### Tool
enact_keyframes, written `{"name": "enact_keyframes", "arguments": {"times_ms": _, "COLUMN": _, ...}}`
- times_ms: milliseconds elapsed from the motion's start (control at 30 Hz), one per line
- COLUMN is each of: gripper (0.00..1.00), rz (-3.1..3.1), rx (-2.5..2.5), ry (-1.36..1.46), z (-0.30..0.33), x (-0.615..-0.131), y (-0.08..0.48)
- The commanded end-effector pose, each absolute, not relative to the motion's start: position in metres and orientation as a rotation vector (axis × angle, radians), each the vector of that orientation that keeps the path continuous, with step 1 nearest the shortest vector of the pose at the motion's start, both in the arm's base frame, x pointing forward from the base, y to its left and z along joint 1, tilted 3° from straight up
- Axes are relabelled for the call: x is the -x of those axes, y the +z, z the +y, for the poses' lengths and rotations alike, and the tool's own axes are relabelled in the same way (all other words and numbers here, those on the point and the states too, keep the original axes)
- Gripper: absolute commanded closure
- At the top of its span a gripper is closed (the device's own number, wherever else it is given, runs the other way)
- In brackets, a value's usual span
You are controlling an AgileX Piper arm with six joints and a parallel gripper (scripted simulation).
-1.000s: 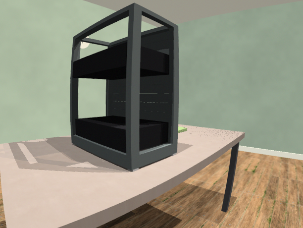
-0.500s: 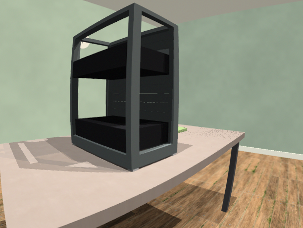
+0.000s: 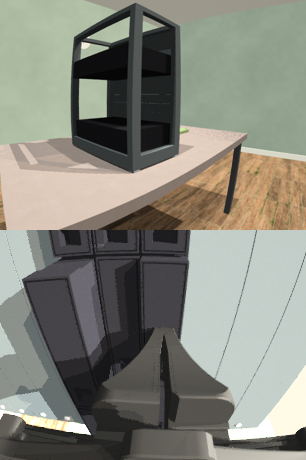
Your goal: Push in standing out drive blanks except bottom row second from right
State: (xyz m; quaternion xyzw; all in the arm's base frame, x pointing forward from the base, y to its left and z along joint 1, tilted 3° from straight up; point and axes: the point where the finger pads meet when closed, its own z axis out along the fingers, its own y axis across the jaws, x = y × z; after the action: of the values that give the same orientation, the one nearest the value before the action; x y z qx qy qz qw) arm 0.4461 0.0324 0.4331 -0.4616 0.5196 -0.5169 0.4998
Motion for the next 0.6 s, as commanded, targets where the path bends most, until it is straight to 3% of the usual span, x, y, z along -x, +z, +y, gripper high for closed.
{"name": "enact_keyframes", "arguments": {"times_ms": 0, "gripper": 1.00, "rz": 1.259, "rx": 1.124, "ry": -1.246, "z": 0.0335, "x": -0.4486, "y": 0.4303}}
{"name": "enact_keyframes", "arguments": {"times_ms": 567, "gripper": 1.00, "rz": 1.260, "rx": 1.125, "ry": -1.246, "z": 0.0335, "x": -0.4514, "y": 0.4317}}
